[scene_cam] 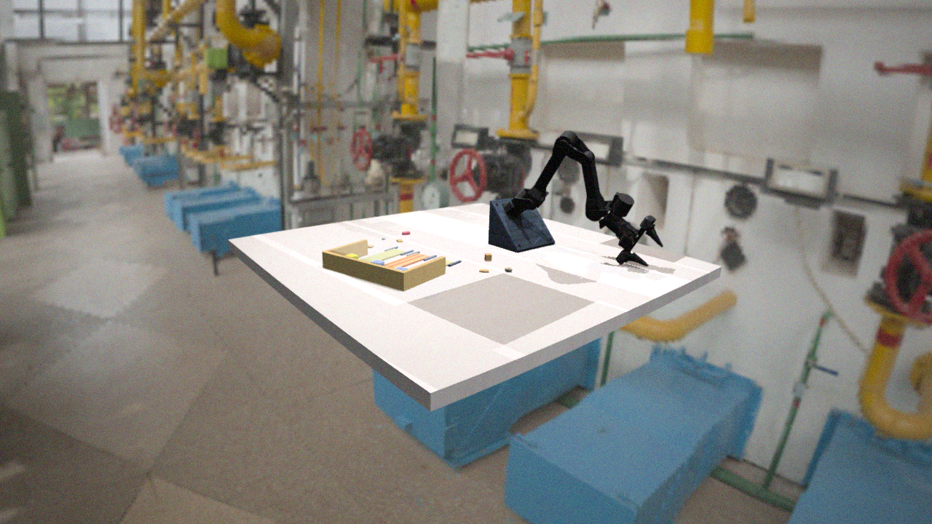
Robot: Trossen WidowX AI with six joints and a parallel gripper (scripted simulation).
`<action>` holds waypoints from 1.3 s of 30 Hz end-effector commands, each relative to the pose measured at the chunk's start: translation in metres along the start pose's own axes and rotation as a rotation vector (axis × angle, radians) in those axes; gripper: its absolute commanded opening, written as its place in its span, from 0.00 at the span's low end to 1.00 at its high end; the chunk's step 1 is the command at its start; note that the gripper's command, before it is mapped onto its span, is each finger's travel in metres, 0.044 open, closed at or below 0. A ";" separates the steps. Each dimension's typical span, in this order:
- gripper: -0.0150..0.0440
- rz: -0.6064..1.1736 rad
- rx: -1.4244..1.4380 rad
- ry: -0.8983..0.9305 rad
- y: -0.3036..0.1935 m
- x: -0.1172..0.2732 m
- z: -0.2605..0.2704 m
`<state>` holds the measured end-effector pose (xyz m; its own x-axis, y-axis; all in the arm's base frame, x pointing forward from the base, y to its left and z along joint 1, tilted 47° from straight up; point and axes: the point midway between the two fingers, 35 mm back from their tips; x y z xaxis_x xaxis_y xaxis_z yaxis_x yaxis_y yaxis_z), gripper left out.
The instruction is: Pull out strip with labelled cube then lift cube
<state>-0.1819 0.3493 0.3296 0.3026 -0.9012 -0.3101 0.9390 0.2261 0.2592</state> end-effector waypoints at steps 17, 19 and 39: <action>0.93 -0.132 0.200 -0.025 0.072 0.001 0.008; 0.93 -0.163 0.258 -0.061 0.093 0.001 -0.003; 0.93 -0.466 0.644 -0.628 0.325 0.127 -0.130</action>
Point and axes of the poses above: the point midway between the two fingers, 35 mm back from their tips, its own x axis back along the fingers, its own z axis across the jaws, y = z × x, and after that the axes turned 6 degrees about x, right-handed
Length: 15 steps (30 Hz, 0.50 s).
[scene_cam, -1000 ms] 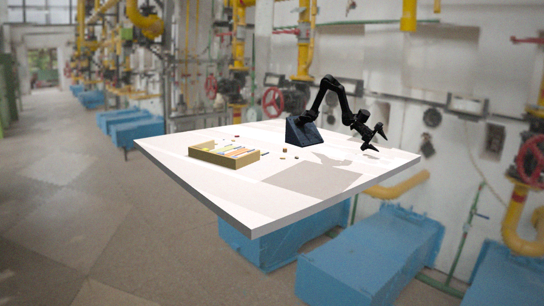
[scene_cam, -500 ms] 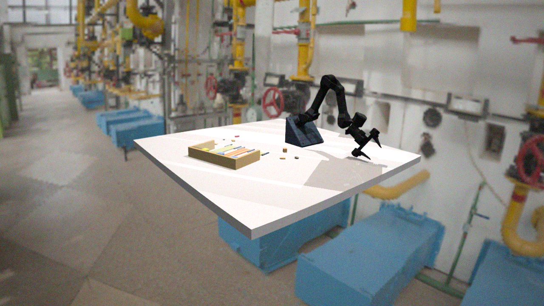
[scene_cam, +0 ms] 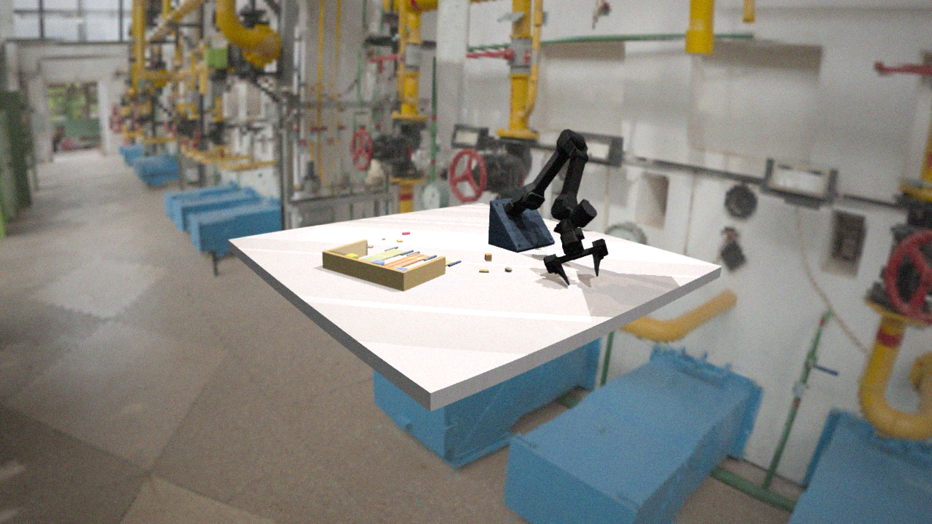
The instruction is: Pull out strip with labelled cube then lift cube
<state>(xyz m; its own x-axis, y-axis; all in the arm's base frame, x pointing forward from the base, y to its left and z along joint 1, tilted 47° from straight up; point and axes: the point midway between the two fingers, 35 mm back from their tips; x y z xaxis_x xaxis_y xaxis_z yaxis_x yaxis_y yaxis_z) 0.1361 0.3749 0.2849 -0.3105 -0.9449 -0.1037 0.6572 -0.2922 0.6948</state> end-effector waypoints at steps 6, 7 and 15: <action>0.93 0.023 0.125 -0.310 0.049 0.035 -0.147; 0.93 0.026 0.130 -0.341 0.054 0.043 -0.162; 0.93 0.039 0.115 -0.568 0.087 0.126 -0.262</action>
Point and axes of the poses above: the point midway between the two fingers, 35 mm back from their tips, its own x axis back along the fingers, its own z axis across the jaws, y = z × x, and after that the axes turned 6 degrees about x, right-handed
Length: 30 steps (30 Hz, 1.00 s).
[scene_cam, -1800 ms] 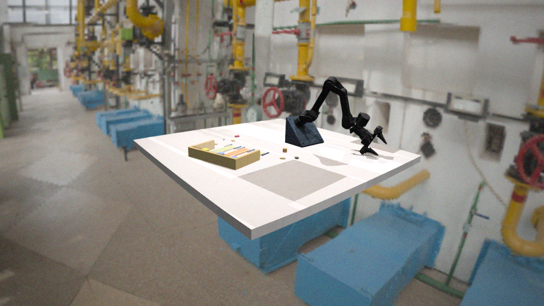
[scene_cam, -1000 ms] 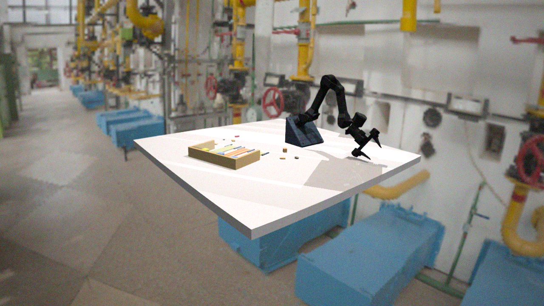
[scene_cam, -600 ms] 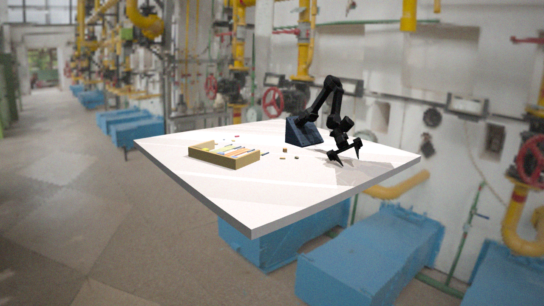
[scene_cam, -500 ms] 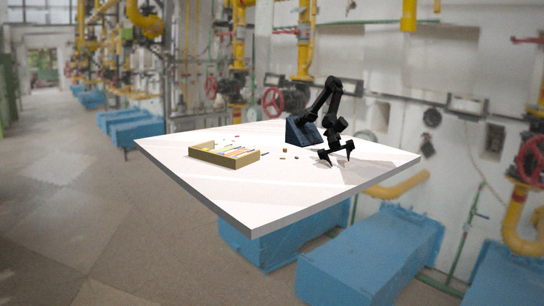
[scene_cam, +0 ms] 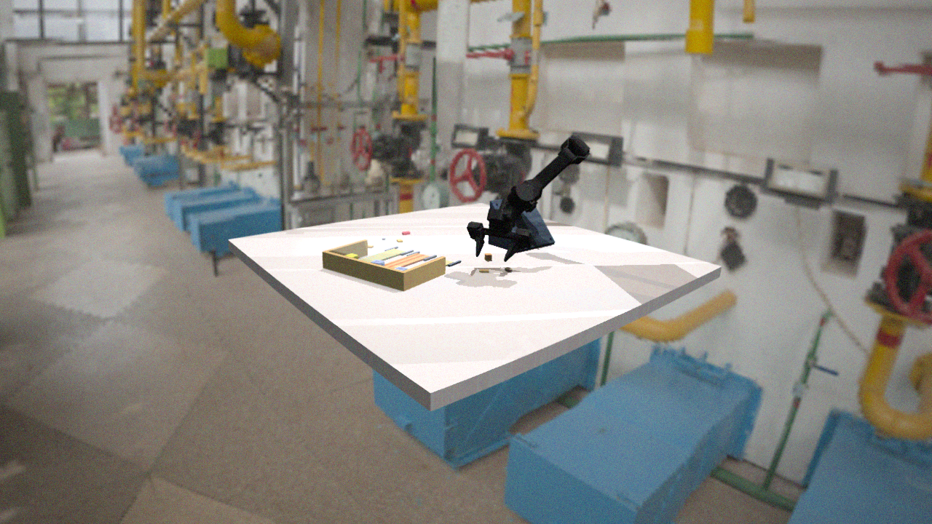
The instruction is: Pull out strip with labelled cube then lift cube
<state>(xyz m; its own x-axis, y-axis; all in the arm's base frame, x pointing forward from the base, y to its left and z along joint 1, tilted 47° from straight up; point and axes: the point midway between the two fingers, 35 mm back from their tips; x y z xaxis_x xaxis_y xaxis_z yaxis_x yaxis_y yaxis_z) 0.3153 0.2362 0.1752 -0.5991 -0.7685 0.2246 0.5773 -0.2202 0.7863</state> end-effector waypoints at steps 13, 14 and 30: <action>0.93 -0.005 -0.203 -0.333 -0.012 0.137 -0.208; 0.93 -0.016 -0.222 -0.345 -0.014 0.149 -0.216; 0.80 -0.011 -0.283 -0.376 -0.024 0.180 -0.245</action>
Point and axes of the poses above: the point midway between the two fingers, 35 mm back from their tips, its own x axis back along the fingers, its own z axis across the jaws, y = z × x, and after that the axes turned 6 degrees about x, right-handed
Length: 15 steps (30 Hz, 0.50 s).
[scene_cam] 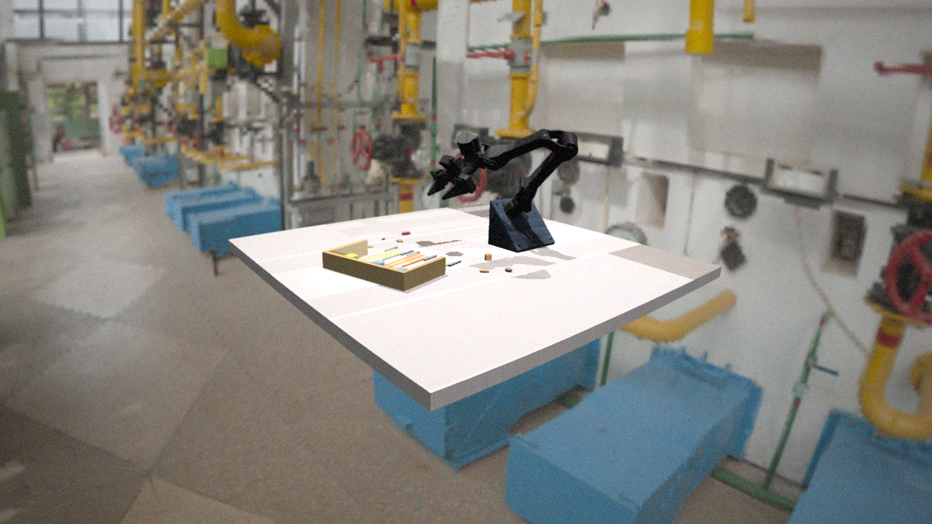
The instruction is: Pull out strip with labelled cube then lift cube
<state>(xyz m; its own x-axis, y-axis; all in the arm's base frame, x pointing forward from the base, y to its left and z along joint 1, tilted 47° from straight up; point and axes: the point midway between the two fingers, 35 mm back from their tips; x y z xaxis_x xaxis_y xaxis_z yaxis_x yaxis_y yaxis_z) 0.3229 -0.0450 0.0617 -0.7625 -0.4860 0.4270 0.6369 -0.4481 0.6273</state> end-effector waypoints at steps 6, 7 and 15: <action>0.53 0.274 0.076 0.015 -0.001 -0.048 -0.017; 0.49 0.314 0.089 0.021 -0.002 -0.055 -0.018; 0.25 0.667 0.206 0.124 -0.031 -0.106 -0.016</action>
<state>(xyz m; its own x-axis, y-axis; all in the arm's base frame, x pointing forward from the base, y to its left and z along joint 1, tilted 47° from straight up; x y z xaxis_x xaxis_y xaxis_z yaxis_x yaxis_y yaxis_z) 0.3771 -0.0159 0.0107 -0.4004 -0.6521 0.6438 0.8802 -0.0784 0.4681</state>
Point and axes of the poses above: the point midway between the two fingers, 35 mm back from their tips, its own x axis back along the fingers, its own z axis across the jaws, y = z × x, and after that the axes turned 6 degrees about x, right-handed
